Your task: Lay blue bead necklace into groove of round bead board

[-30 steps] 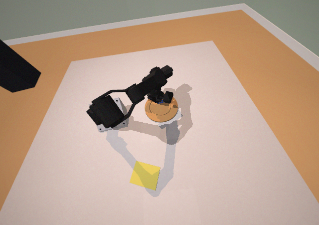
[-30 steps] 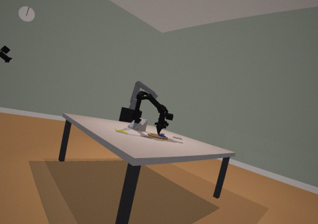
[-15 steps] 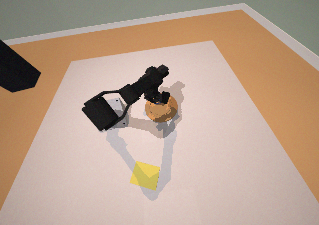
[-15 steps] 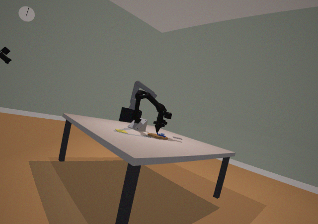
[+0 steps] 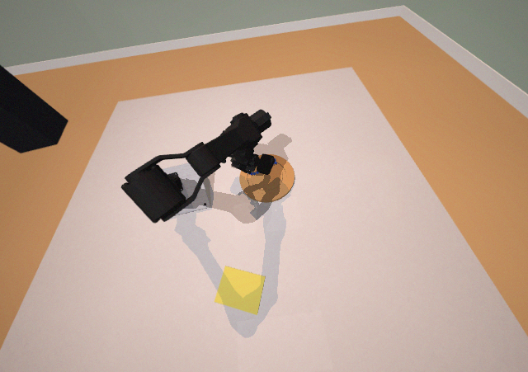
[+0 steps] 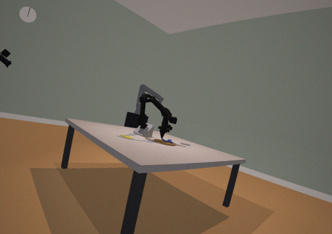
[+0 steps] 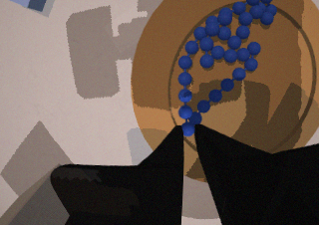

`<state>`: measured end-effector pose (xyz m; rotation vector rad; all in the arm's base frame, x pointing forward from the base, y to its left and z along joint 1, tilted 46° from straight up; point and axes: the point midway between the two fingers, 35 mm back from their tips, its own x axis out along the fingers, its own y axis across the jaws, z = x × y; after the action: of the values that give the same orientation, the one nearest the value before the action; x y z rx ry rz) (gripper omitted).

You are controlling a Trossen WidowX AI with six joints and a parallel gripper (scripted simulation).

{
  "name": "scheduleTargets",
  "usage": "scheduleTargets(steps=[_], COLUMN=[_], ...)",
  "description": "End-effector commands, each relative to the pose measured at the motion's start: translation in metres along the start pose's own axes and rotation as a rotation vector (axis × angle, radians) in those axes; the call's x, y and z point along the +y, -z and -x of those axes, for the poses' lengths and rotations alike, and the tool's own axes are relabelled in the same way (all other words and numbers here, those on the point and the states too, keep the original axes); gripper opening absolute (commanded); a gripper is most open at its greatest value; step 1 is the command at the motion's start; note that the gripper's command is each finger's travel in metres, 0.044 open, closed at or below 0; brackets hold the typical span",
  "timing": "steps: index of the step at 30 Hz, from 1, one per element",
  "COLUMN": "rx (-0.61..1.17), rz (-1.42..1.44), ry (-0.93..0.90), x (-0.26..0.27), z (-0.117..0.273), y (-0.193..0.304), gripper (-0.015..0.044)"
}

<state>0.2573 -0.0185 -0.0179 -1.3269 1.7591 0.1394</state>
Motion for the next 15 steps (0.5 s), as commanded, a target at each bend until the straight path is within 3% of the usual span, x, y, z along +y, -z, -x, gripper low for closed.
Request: scheduleTargets(steps=[1,12,15], rx=[-0.001,0.000,-0.010], rz=[-0.002,-0.002,-0.009], ry=[-0.004,-0.004,-0.002], x=[0.002,0.002,0.000], z=[-0.004,-0.020,-0.013], y=[0.001,0.002,0.000], gripper=[0.0000,0.0000,0.0079])
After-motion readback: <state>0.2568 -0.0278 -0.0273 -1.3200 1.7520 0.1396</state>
